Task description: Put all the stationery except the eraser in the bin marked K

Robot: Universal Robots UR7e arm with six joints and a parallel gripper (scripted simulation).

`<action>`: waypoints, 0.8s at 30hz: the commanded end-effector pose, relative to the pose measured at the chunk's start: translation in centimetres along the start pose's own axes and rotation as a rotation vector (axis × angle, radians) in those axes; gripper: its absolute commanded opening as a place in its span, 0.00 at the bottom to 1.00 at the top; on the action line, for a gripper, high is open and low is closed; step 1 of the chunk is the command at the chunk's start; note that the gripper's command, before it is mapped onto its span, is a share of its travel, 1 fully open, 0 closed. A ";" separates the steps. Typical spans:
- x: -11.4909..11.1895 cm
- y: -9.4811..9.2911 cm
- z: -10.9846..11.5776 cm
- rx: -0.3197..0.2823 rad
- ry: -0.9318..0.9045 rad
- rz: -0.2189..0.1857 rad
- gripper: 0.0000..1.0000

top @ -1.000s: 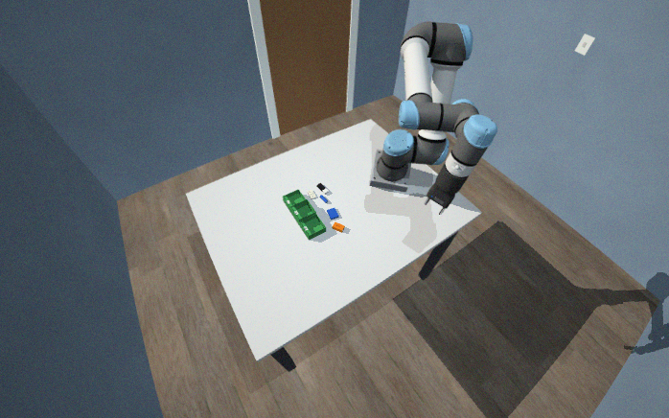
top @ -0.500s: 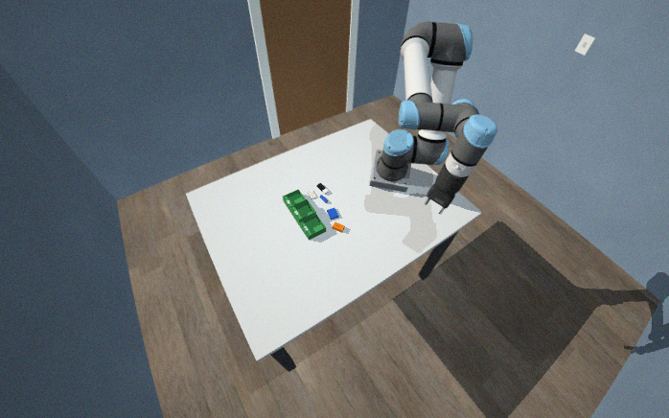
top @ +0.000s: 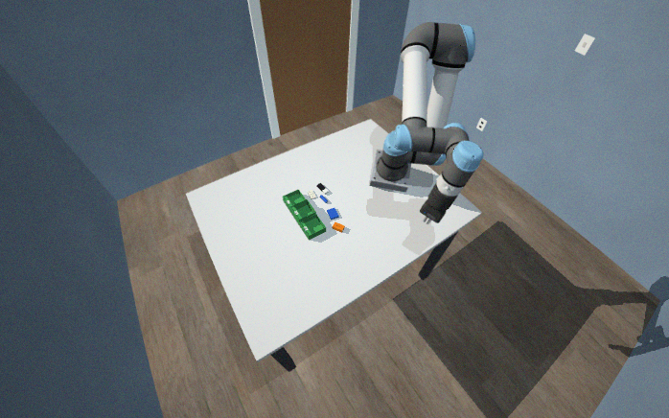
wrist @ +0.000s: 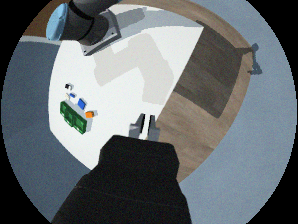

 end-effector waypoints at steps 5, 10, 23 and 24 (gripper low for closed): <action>-2.1 -0.9 1.1 0.020 -0.011 -0.008 0.31; -4.3 -1.7 2.0 0.044 -0.023 -0.015 0.31; -8.9 -2.9 3.3 0.087 -0.049 -0.019 0.31; -9.7 -3.1 3.5 0.105 -0.063 -0.017 0.31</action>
Point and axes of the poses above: the point where the finger pads meet when closed, its own y axis back along the fingers, its own x axis across the jaws, z = x × y, the point moved 5 cm from there along y, back along the fingers, and after that the axes turned 15 degrees about y, right-handed, at the moved point
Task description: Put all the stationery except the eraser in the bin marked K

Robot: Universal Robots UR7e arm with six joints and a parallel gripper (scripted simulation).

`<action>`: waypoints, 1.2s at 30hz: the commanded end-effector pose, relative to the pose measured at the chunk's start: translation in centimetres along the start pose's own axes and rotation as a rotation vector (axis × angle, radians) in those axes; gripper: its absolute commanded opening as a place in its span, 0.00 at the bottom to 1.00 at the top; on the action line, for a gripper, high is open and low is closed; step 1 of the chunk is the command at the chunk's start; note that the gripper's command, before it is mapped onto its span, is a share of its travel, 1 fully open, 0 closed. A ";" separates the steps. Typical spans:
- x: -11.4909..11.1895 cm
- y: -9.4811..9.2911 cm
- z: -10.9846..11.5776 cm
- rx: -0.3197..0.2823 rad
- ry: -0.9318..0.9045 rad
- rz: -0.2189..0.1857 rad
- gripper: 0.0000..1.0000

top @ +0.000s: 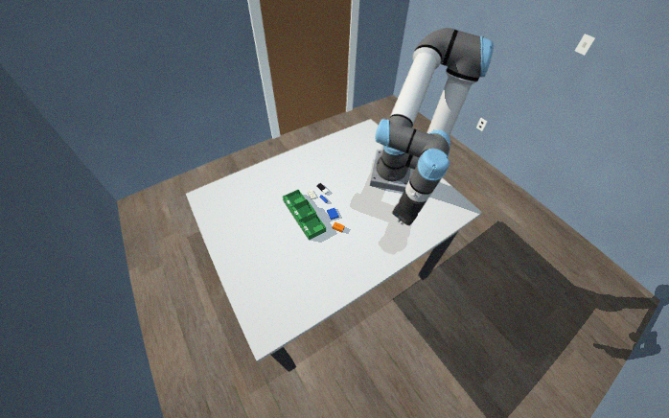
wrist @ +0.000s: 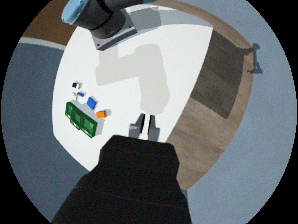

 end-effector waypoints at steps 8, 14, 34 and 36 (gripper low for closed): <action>-5.4 -1.2 1.3 0.040 -0.031 0.009 0.31; -7.8 -1.6 1.5 0.054 -0.046 0.015 0.31; -15.6 -2.6 1.3 0.084 -0.114 0.055 0.31; -17.0 -2.8 1.1 0.084 -0.114 0.055 0.31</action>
Point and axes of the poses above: the point where the finger pads meet when closed, its own y axis back along the fingers, its own x axis across the jaws, z = x × y, the point moved 5 cm from there along y, back along the fingers, and after that the axes turned 15 degrees about y, right-handed, at the moved point
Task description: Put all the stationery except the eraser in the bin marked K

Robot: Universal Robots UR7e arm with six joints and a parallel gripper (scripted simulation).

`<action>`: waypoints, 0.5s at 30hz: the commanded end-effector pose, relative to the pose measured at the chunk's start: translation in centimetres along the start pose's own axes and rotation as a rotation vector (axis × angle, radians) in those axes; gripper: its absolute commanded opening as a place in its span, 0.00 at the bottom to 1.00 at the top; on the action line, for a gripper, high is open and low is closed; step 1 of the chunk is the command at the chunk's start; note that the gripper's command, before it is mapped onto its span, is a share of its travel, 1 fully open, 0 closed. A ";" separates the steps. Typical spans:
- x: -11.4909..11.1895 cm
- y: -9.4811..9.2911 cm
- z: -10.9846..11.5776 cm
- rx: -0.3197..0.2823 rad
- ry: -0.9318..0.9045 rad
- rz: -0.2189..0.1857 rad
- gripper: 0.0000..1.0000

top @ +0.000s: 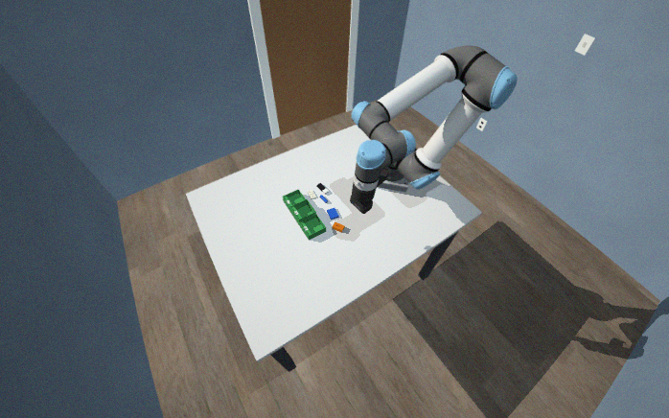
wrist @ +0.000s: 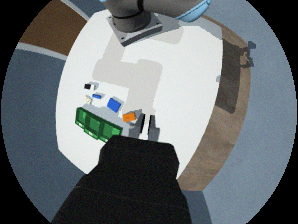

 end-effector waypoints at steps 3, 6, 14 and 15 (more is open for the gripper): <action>-3.2 -0.2 -0.1 0.002 -0.029 0.023 0.31; -4.6 -0.2 -0.2 0.002 -0.029 0.023 0.31; -6.8 -0.3 -0.6 -0.001 -0.047 0.035 0.31; -7.7 -0.3 -0.8 -0.008 -0.066 0.047 0.31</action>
Point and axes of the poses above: the point where the finger pads meet when closed, its own y axis back along the fingers, its own x axis across the jaws, z = x × y, the point moved 5 cm from there along y, back along the fingers, and after that the axes turned 15 degrees about y, right-handed, at the moved point
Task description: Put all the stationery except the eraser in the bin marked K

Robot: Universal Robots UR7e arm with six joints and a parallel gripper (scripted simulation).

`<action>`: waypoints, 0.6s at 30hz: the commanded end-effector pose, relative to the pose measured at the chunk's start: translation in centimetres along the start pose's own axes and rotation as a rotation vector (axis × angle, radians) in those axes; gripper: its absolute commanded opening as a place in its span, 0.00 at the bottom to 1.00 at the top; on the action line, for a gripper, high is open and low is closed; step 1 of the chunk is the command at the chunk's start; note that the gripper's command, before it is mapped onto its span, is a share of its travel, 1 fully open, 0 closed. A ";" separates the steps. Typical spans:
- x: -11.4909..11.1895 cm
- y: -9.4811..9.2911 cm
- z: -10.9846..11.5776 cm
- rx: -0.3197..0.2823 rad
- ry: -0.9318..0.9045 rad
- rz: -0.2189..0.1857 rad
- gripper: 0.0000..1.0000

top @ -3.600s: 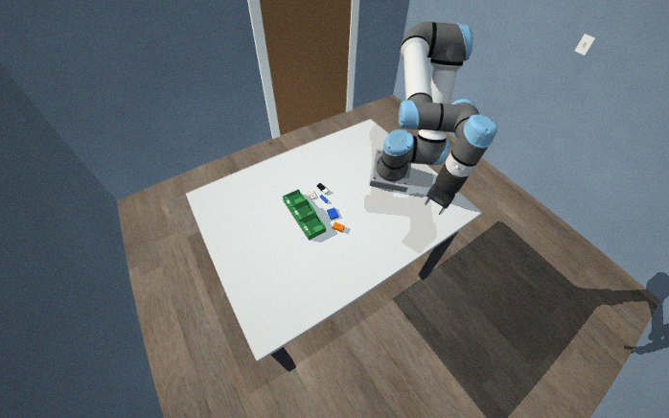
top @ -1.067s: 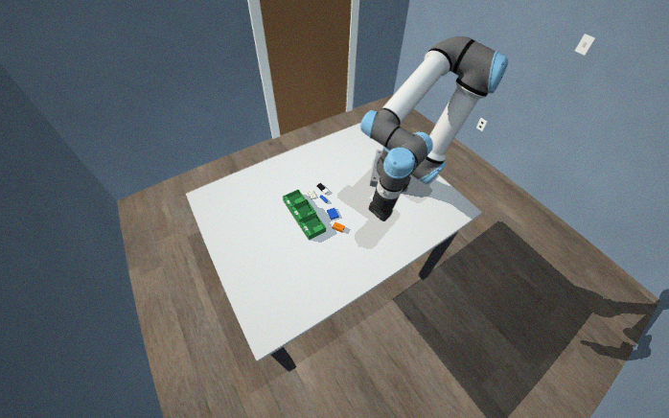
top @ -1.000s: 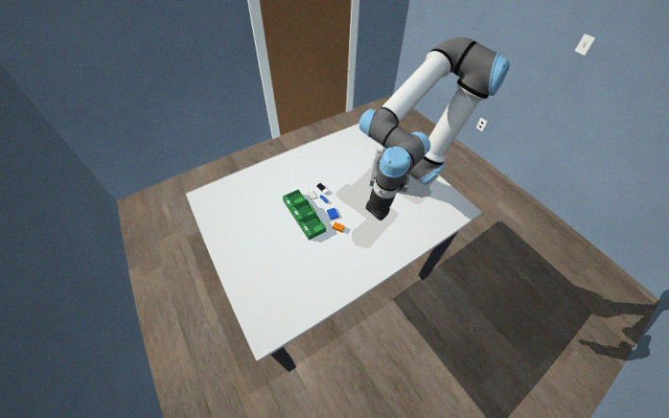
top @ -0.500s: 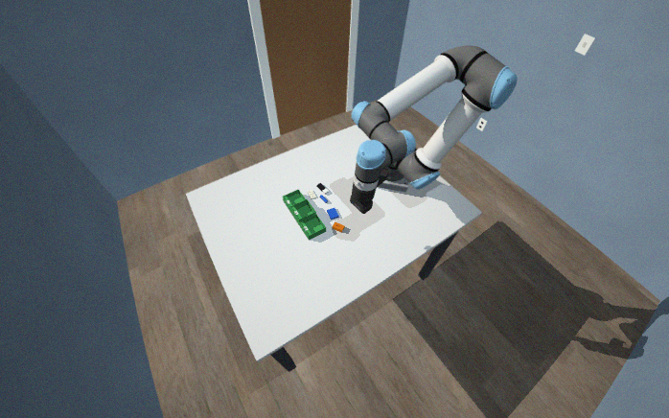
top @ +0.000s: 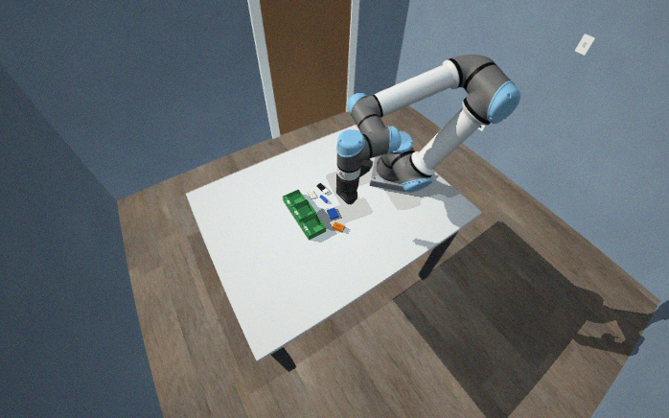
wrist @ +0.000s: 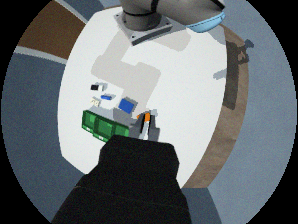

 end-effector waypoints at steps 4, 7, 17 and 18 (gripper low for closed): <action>-3.0 0.1 -0.4 -0.008 -0.021 0.017 0.31; -5.2 0.1 -1.0 -0.018 -0.039 0.028 0.31; -8.2 0.3 -2.0 -0.046 -0.077 0.047 0.31; -9.0 0.3 -2.3 -0.046 -0.077 0.047 0.31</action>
Point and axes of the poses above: the point where the finger pads meet when closed, its own y axis back along the fingers, its own x axis across the jaws, z = x × y, the point moved 5 cm from there along y, back along the fingers, and after that the axes turned 15 degrees about y, right-handed, at the moved point
